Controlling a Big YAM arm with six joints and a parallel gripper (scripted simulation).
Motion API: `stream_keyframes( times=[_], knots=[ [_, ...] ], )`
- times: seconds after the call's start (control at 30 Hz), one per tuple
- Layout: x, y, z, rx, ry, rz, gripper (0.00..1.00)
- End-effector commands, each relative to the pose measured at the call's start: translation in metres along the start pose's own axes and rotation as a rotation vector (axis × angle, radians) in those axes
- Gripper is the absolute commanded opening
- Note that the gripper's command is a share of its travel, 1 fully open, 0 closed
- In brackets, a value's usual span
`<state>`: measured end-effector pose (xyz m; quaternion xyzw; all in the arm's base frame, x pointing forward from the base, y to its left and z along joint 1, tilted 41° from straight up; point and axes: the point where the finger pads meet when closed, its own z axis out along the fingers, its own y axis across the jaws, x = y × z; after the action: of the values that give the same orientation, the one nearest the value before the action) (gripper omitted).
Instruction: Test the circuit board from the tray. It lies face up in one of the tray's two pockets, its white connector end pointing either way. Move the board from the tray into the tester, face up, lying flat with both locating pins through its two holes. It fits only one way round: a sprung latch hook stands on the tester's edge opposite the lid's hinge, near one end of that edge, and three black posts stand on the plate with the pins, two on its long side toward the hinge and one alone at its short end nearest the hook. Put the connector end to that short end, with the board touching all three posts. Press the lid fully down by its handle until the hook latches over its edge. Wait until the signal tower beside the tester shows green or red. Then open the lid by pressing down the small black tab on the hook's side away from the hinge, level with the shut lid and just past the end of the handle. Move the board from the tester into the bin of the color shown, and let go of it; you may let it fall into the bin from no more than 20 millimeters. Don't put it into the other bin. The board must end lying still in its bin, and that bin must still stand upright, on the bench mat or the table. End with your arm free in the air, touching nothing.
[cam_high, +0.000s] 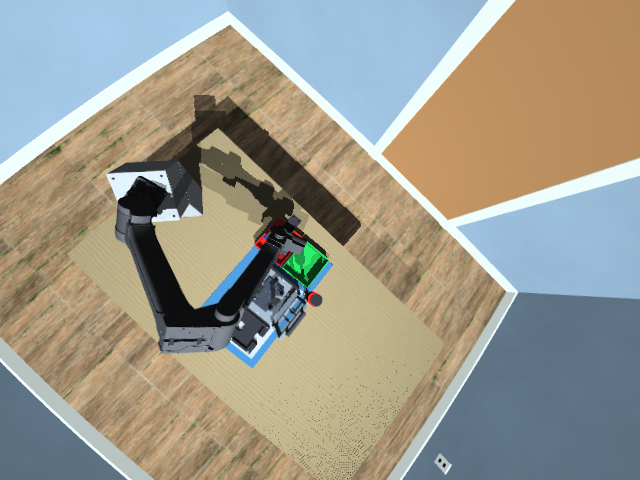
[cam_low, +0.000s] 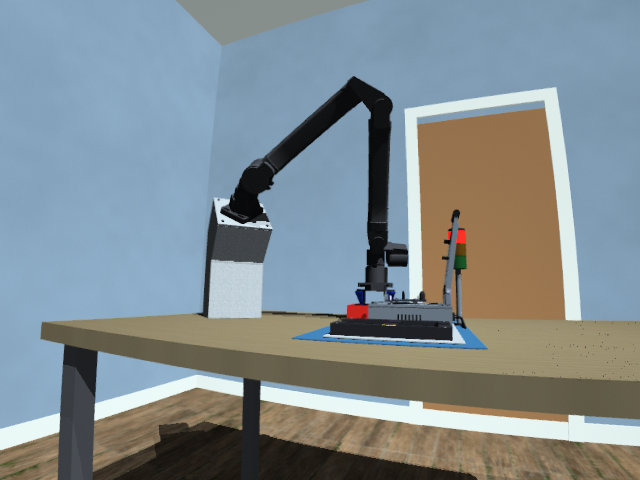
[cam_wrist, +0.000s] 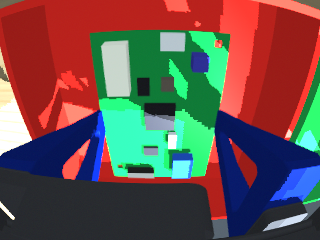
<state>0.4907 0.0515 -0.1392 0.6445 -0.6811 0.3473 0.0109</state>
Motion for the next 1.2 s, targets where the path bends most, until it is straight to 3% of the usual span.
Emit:
stream_keyframes(
  times=[0.0, 1.17],
  knots=[
    [-0.0018, -0.0099, -0.0015, 0.020, -0.013, 0.011, 0.72],
    [-0.0001, -0.0073, 0.0030, 0.013, -0.009, 0.011, 0.72]
  ],
)
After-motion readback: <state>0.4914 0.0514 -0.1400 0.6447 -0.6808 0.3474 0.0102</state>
